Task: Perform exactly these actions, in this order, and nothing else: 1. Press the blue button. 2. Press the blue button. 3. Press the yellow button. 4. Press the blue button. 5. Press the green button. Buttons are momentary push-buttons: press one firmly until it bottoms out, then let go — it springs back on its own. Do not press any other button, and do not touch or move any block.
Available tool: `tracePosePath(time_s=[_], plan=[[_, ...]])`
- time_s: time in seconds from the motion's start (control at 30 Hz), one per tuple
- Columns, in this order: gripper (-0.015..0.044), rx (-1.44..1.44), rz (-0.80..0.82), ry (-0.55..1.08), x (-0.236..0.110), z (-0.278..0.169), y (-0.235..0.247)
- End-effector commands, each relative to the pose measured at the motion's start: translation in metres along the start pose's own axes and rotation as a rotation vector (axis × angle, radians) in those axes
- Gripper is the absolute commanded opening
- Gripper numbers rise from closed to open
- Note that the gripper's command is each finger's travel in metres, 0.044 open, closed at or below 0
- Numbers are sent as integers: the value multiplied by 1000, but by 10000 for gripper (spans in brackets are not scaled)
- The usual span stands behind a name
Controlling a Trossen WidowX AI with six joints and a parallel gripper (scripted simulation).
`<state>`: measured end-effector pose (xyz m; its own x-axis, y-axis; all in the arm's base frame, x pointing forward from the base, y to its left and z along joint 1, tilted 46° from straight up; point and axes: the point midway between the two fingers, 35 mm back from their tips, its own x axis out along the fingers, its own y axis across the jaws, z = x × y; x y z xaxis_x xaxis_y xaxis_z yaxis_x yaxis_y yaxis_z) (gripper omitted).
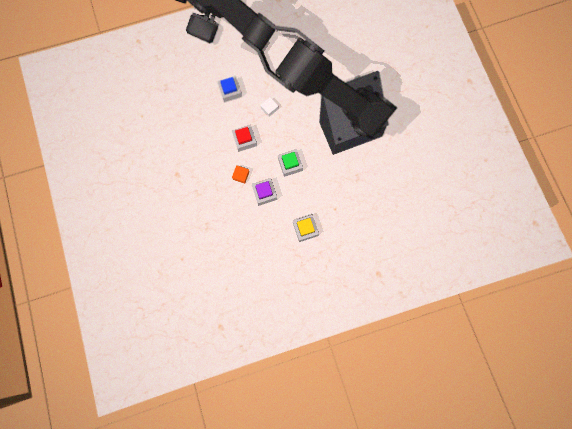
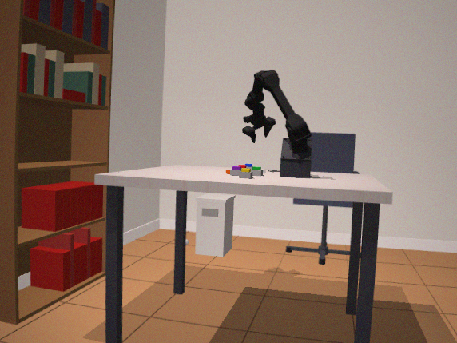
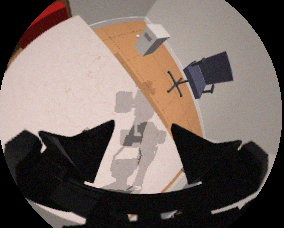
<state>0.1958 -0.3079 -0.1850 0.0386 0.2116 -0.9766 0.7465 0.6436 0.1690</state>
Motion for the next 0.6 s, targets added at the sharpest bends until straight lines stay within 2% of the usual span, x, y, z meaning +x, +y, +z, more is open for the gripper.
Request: tracePosePath(time_s=[0.0, 0.2, 0.57], plan=[[400, -429, 298, 158, -17, -35, 71], [400, -667, 527, 205, -39, -59, 115], [400, -670, 529, 206, -39, -60, 116]])
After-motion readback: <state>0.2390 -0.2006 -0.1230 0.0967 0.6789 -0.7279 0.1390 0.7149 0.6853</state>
